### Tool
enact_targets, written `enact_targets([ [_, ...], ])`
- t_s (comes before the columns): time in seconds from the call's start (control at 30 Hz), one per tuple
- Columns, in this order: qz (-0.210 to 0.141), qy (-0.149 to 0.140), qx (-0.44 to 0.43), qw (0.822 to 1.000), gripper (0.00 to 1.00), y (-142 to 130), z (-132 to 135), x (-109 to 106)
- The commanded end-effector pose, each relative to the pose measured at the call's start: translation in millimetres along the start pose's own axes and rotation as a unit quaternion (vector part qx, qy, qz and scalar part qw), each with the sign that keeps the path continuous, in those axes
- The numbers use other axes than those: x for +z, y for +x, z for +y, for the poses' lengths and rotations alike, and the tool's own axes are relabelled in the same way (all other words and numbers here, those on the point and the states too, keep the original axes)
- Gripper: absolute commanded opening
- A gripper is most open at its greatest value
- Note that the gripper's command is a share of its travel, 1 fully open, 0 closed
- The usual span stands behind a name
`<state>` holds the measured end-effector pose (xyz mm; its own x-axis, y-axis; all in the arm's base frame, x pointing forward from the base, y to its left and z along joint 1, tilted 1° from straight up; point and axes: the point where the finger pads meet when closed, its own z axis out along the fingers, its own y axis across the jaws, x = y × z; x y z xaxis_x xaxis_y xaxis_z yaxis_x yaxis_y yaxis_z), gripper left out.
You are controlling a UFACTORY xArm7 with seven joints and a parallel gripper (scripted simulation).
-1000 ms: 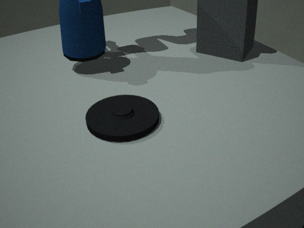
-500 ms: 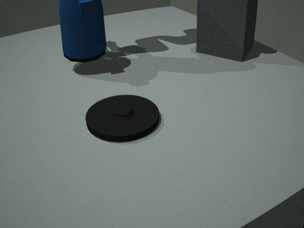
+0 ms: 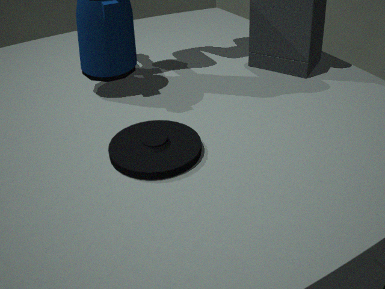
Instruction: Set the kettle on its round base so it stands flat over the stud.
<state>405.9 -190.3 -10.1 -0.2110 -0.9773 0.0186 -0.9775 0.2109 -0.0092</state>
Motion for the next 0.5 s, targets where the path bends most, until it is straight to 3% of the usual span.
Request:
enact_targets([
  [0.0, 0.001, 0.002, 0.0, 1.0, 0.0, -7.3, -1.8, -1.5],
  [0.47, 0.001, 0.002, 0.0, 1.0, 0.0, -36.2, -1.6, -1.5],
])
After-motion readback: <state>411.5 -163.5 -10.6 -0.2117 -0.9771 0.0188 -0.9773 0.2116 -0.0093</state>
